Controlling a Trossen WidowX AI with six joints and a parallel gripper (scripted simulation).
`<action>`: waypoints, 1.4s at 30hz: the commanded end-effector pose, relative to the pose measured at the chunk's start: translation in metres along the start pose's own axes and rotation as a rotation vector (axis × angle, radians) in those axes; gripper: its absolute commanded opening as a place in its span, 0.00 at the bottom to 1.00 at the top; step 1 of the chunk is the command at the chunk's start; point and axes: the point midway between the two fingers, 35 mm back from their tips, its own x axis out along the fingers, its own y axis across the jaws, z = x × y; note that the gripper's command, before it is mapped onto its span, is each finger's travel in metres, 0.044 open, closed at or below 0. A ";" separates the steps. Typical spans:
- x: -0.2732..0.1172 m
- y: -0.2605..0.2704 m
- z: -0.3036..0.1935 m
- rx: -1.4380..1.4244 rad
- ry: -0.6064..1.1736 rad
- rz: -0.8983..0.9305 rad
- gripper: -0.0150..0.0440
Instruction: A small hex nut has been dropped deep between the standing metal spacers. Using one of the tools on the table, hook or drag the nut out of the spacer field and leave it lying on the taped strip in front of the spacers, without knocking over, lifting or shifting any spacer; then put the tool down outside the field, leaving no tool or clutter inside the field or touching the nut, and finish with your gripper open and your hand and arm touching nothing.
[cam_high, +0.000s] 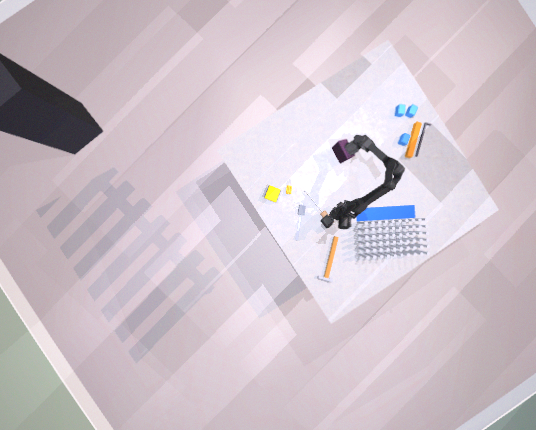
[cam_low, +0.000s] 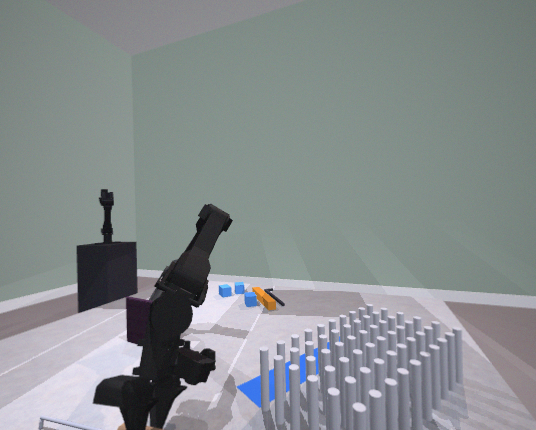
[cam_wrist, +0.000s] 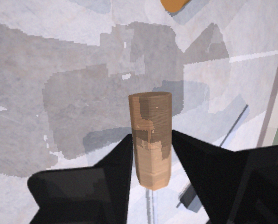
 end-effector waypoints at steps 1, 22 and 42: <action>0.003 0.004 -0.002 0.001 0.001 0.001 0.25; 0.003 0.004 -0.002 -0.017 -0.015 -0.032 0.25; 0.001 0.000 0.000 -0.029 -0.026 -0.058 0.57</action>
